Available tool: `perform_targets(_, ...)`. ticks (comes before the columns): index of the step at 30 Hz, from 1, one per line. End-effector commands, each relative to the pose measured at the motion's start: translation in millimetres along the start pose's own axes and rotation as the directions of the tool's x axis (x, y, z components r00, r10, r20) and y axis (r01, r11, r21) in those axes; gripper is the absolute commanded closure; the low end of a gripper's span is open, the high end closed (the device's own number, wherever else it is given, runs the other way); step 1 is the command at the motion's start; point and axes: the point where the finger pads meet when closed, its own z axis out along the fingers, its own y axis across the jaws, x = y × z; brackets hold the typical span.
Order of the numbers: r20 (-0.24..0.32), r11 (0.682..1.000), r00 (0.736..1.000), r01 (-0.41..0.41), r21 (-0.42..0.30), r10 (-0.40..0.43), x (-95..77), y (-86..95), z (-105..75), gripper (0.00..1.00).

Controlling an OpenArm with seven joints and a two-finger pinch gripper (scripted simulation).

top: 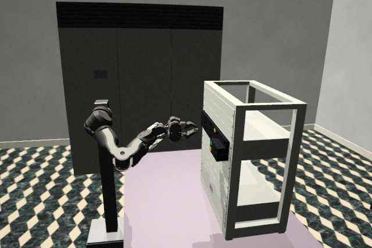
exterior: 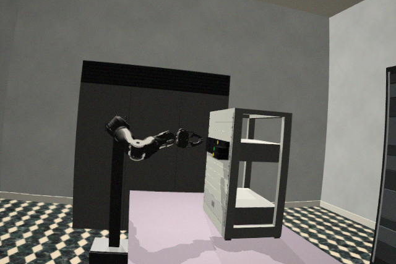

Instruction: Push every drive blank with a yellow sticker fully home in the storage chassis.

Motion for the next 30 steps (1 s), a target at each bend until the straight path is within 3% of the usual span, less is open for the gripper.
perform_targets(1, 0.023, 1.000, 1.000, -0.018, 0.005, 0.018, -3.8, 0.5, -6.6, 1.00)
perform_targets(9, 0.023, 1.000, 1.000, -0.018, 0.005, 0.018, -3.7, 0.4, -26.4, 1.00)
perform_targets(22, 0.027, 1.000, 0.999, -0.018, 0.008, 0.017, -13.4, -6.5, -27.1, 1.00)
perform_targets(30, 0.027, 1.000, 0.999, -0.018, 0.008, 0.018, -48.8, -31.2, -28.7, 1.00)
